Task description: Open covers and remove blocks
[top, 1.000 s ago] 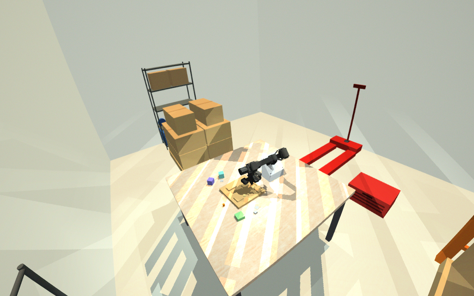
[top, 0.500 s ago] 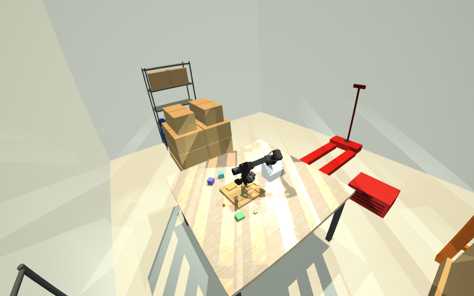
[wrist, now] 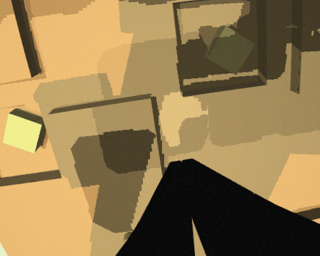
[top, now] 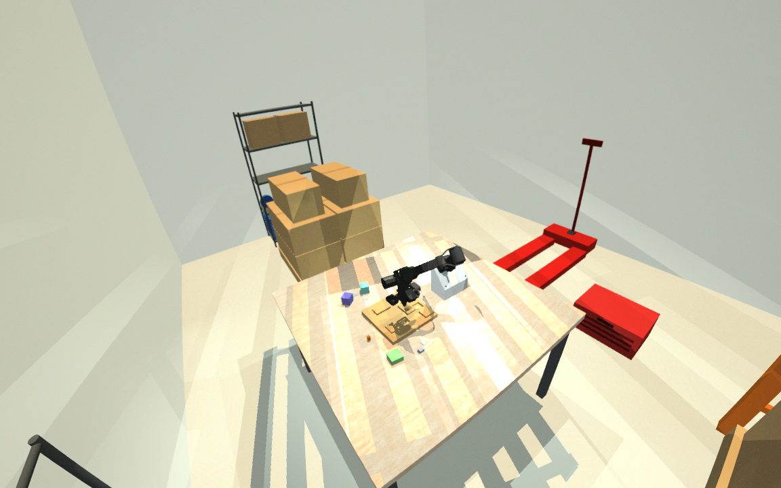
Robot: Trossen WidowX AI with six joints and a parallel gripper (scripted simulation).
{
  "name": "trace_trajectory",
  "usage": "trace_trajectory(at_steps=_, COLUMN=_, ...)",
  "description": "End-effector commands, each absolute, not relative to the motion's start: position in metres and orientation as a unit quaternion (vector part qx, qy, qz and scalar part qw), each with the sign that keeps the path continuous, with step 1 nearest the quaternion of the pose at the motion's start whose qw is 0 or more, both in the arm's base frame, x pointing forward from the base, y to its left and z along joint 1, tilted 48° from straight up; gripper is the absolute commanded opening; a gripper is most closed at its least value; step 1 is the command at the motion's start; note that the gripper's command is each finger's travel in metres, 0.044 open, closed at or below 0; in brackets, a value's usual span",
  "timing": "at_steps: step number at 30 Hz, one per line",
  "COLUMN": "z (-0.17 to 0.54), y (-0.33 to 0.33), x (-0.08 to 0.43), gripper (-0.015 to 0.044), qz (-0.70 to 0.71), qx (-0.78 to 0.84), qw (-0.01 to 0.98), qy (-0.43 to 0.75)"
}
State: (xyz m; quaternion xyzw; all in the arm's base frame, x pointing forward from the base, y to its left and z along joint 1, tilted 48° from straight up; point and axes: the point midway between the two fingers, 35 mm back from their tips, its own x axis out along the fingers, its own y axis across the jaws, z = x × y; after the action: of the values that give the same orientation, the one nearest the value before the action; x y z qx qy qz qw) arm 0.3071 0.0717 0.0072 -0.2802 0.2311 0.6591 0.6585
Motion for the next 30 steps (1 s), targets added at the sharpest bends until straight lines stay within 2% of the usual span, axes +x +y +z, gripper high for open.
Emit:
trace_trajectory(at_steps=1, z=0.008, y=0.071, x=0.307, gripper=0.0000, qz=0.659, qx=-0.280, qw=0.659, qy=0.230)
trace_trajectory(at_steps=30, z=-0.006, y=0.086, x=0.309, gripper=0.0000, qz=0.659, qx=-0.281, qw=0.659, qy=0.230)
